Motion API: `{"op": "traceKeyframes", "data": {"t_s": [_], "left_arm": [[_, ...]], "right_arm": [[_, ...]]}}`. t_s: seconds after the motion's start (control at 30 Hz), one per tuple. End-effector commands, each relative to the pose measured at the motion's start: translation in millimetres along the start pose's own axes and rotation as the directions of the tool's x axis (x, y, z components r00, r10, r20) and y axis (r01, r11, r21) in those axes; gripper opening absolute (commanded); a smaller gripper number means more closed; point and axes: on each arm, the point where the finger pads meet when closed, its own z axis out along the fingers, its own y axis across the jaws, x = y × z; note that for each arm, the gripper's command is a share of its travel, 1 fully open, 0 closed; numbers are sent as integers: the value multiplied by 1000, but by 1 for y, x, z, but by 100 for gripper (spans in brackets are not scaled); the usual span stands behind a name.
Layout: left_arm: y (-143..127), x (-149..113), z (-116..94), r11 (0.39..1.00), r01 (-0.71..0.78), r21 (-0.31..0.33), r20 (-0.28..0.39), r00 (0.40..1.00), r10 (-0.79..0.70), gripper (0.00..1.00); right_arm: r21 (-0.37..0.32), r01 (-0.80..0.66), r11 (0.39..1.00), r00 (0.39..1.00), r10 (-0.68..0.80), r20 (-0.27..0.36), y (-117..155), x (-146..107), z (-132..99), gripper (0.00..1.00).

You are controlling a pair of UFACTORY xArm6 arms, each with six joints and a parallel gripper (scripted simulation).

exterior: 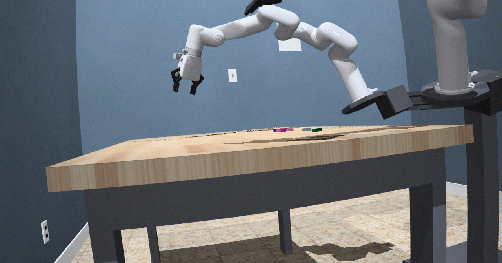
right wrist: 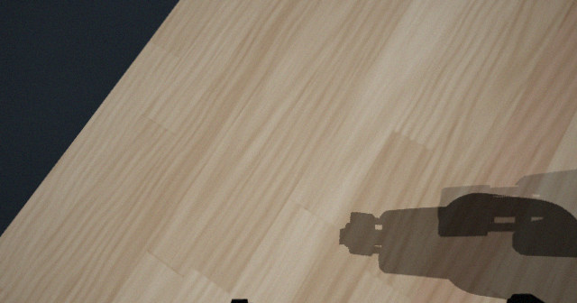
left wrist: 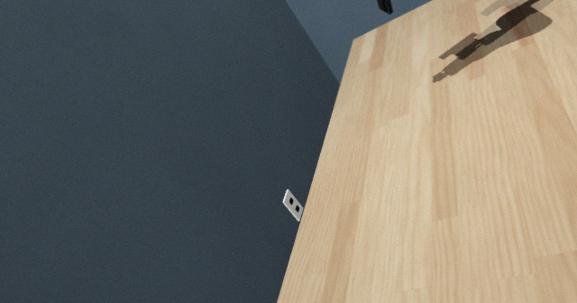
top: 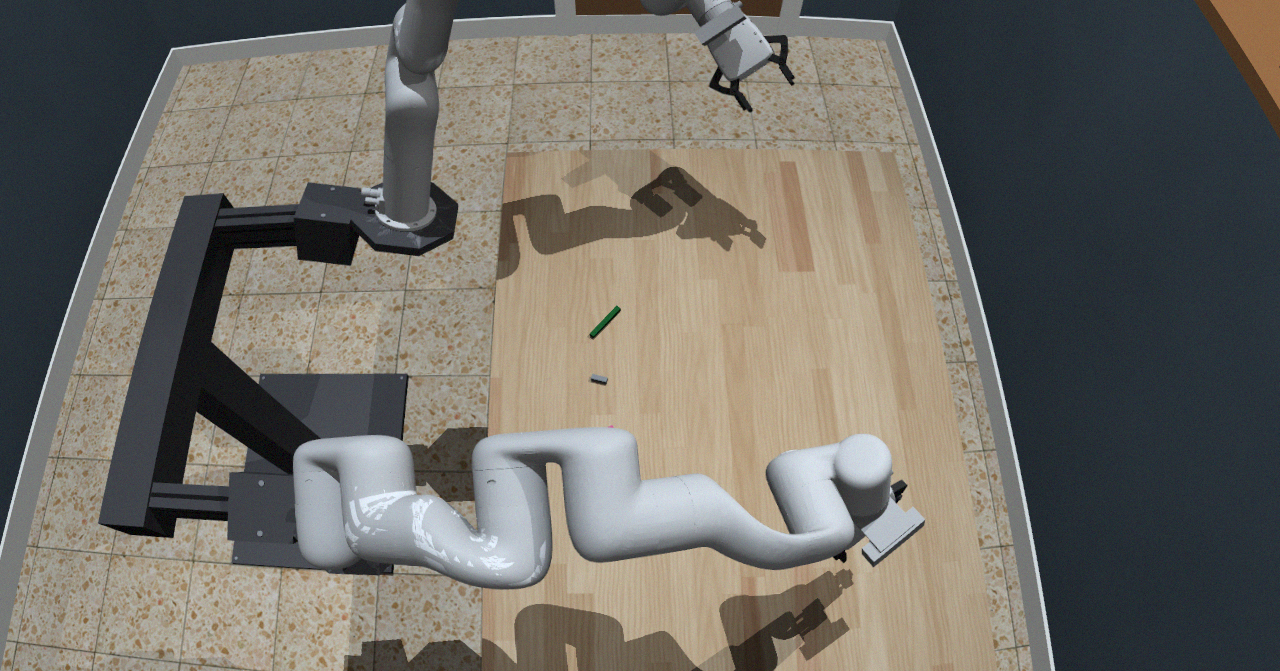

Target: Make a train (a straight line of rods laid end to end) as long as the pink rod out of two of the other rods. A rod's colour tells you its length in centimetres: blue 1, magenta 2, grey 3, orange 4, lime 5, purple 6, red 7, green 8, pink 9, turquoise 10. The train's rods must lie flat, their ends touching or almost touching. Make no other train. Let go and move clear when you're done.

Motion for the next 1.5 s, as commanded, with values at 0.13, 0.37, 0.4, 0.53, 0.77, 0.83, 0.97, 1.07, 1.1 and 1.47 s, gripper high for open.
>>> {"op": "traceKeyframes", "data": {"t_s": [0.13,0.37,0.4,0.53,0.77,0.83,0.97,1.07,1.1,1.47], "left_arm": [[-2,1,-1,1000,-4,3,0,1000,4,100],[-2,1,-1,1000,-4,3,0,1000,4,100],[-2,1,-1,1000,-4,3,0,1000,4,100],[-2,1,-1,1000,-4,3,0,1000,4,100],[-2,0,-3,1000,4,2,4,1000,-4,100],[-1,-2,-5,1000,12,2,9,1000,-12,100],[0,-8,-13,999,41,0,24,999,-41,100],[1,-13,-19,998,62,-1,36,997,-62,100],[1,-13,-19,998,62,-1,36,997,-62,100],[17,-56,-79,959,283,15,156,947,-282,100]], "right_arm": [[4,-1,1000,1000,1,-2,-1,2,-2,100],[4,-1,1000,1000,1,-2,-1,2,-2,100],[4,-1,1000,1000,1,-2,-1,2,-2,100],[4,-1,1000,1000,1,-2,-1,2,-2,100],[4,10,1000,1000,-10,16,-2,-21,-5,100],[3,20,1000,999,-20,33,-1,-43,-8,100],[2,34,999,998,-34,55,2,-72,-13,100],[1,41,999,997,-41,66,4,-86,-15,100],[1,41,999,997,-41,66,4,-86,-15,100],[-7,85,996,988,-83,132,34,-176,-31,100]]}}
